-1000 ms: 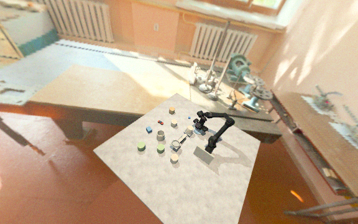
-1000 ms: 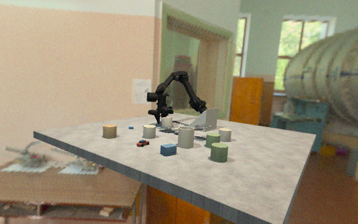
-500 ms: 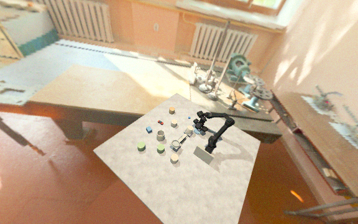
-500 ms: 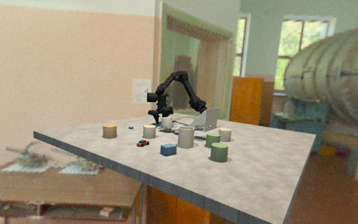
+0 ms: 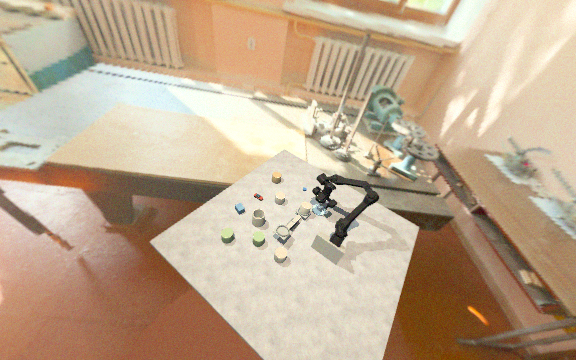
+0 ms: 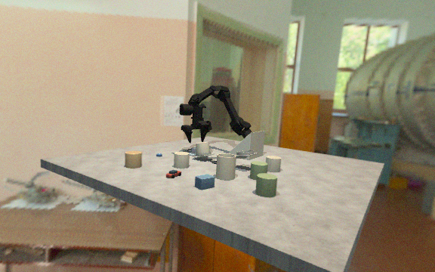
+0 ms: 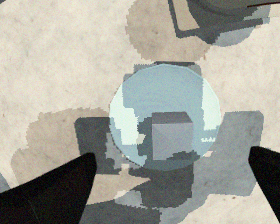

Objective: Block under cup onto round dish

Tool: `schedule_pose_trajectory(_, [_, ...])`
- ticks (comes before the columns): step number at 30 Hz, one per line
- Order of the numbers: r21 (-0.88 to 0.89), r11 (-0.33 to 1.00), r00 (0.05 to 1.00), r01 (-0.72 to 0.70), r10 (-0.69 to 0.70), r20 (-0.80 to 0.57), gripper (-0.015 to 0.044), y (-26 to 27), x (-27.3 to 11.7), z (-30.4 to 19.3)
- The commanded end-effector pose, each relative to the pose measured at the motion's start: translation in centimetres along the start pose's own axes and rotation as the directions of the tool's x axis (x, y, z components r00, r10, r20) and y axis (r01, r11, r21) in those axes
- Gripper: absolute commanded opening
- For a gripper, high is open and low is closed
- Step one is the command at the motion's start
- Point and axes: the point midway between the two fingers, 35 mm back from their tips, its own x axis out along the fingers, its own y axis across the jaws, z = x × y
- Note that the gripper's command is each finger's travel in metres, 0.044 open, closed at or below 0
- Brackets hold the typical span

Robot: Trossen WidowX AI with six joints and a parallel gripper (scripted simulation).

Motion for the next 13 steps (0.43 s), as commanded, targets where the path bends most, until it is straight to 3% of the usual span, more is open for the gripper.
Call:
schedule_pose_trajectory(1, [0.005, 1.0, 1.0, 0.0, 0.0, -0.004, 0.044, 0.0, -1.3, -0.2])
schedule_pose_trajectory(4, [0.001, 1.0, 1.0, 0.003, -0.003, -0.003, 0.044, 0.2, -3.8, -0.2])
schedule_pose_trajectory(13, [0.0, 1.0, 1.0, 0.003, -0.003, -0.003, 0.044, 0.2, -4.0, -0.2])
